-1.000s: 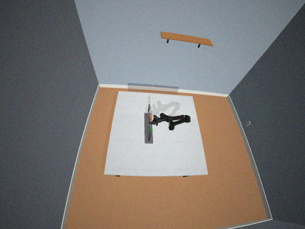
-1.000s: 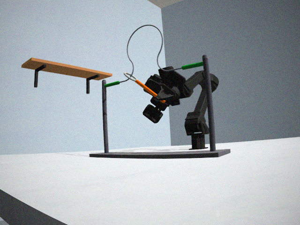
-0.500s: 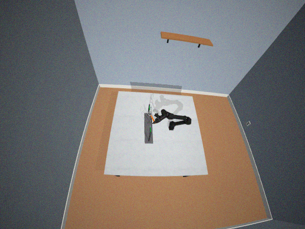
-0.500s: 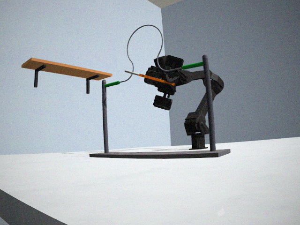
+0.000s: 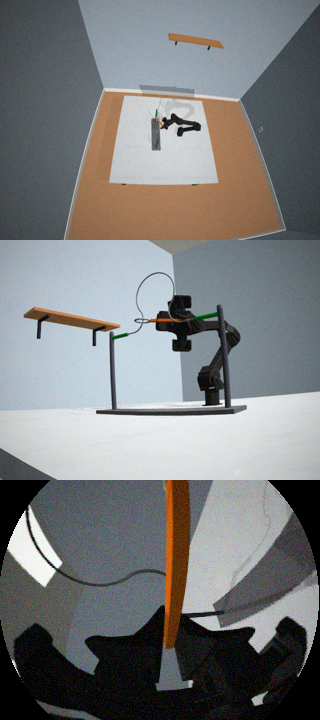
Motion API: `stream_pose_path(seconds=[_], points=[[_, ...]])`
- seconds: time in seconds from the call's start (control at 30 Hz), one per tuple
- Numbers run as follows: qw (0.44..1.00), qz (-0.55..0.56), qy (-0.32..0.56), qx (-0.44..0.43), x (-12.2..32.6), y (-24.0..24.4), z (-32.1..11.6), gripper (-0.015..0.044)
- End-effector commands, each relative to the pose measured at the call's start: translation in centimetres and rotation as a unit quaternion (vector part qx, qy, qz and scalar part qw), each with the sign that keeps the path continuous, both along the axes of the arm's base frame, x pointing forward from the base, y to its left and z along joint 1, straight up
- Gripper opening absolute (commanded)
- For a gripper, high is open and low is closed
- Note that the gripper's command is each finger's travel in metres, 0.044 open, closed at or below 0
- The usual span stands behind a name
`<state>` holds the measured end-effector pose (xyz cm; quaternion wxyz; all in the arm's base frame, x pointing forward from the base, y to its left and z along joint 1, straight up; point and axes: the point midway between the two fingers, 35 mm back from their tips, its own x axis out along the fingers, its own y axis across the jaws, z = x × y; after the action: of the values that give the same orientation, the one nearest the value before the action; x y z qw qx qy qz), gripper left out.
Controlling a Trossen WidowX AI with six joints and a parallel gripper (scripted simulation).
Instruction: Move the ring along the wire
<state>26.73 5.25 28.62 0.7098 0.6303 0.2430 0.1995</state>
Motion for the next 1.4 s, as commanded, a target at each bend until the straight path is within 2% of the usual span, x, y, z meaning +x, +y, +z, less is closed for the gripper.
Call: stream_pose_path(seconds=[0.0, 0.83, 1.13, 1.37], points=[[1.000, 0.002, -0.001, 0.031, -0.1, 0.1, 1.3, -0.0150], [0.970, 0.008, 0.025, 0.240, -0.1, -1.2, 8.1, -0.0150], [0.962, 0.010, 0.032, 0.272, -0.1, -2.1, 9.6, -0.0150], [0.964, 0.011, 0.035, 0.263, -0.1, -2.4, 10.0, -0.0150]])
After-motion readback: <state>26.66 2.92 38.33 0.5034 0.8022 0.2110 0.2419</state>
